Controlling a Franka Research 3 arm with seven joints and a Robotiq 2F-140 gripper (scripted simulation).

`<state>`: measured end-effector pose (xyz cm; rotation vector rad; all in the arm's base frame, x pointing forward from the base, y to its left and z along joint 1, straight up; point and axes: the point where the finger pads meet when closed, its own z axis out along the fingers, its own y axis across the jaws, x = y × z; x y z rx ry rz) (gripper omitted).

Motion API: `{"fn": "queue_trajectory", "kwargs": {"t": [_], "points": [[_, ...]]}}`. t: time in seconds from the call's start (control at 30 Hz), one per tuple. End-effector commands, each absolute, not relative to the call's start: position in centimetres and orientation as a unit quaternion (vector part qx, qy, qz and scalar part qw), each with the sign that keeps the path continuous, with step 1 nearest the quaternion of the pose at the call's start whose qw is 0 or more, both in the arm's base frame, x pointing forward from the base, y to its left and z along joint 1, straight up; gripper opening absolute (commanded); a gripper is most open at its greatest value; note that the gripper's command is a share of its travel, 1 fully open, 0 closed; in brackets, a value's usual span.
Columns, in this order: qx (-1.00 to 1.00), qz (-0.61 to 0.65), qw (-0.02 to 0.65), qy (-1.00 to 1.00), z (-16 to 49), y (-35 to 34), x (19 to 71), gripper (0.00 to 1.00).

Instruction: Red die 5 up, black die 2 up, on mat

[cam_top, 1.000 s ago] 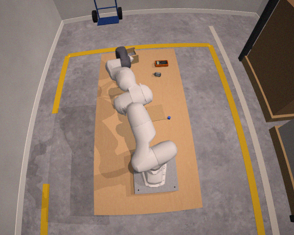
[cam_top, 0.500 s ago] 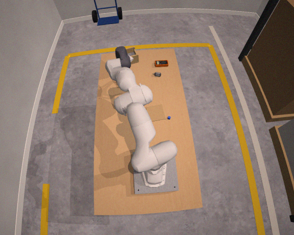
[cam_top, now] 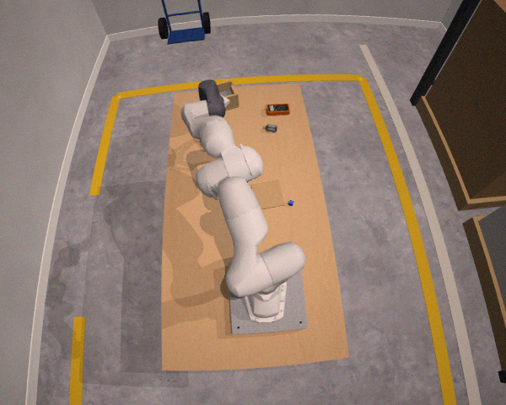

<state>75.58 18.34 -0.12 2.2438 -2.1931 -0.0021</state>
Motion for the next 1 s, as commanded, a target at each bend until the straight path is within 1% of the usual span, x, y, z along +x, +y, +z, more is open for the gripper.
{"fn": "queue_trajectory", "kwargs": {"t": [0.0,0.7,0.97], "points": [[0.712,-0.002,0.002,-0.702,-0.2,18.3,75.6,1.0],[0.712,-0.002,0.002,-0.702,-0.2,18.3,75.5,1.0],[0.712,-0.002,0.002,-0.702,-0.1,18.6,74.3,1.0]]}}
